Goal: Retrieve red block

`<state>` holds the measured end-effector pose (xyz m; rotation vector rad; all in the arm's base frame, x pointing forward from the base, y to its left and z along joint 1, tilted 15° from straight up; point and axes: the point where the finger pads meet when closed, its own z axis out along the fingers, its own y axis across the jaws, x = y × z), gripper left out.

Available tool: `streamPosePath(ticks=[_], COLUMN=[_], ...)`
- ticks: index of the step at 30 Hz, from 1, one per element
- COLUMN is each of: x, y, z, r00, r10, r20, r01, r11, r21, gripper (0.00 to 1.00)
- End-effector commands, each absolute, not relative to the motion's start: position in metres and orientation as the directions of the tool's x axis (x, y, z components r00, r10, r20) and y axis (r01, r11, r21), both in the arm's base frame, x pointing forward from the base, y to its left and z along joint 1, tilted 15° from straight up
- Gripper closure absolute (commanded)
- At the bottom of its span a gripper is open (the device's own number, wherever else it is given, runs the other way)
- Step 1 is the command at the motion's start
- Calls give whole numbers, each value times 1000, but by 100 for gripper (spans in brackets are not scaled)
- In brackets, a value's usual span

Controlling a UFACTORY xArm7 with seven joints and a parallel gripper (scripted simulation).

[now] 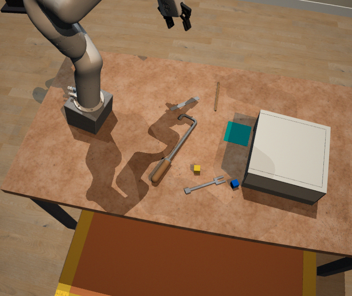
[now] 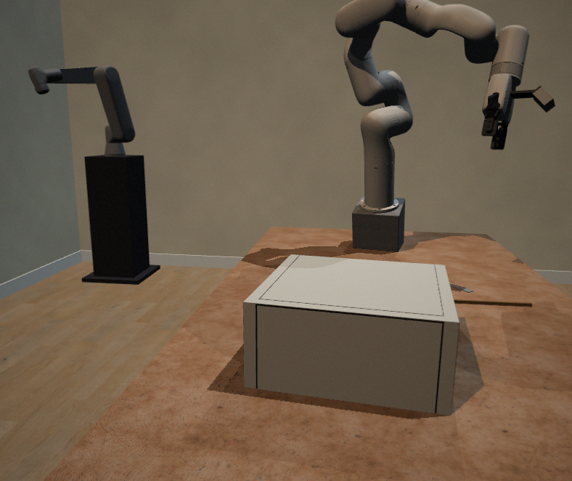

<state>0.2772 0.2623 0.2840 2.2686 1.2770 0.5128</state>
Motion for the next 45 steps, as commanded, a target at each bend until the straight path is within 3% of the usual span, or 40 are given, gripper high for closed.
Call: streamPosePath(ticks=[1, 17, 18, 23, 32, 34, 35, 45], x=[277, 277, 278, 323, 361, 361, 377, 386], y=[263, 263, 263, 208, 103, 103, 69, -35], z=[286, 286, 285, 264, 231, 231, 220, 191], r00=[492, 492, 494, 711, 931, 931, 958, 858], r10=[866, 866, 865, 681, 254, 254, 86, -438], r20=[89, 89, 90, 177, 261, 261, 274, 268], r01=[683, 683, 683, 543, 170, 170, 19, -464], r11=[-448, -448, -450, -691, -936, -936, -971, -885], r21=[576, 576, 576, 478, 307, 307, 238, 39], gripper=[0, 0, 100, 100, 100, 100, 100, 100])
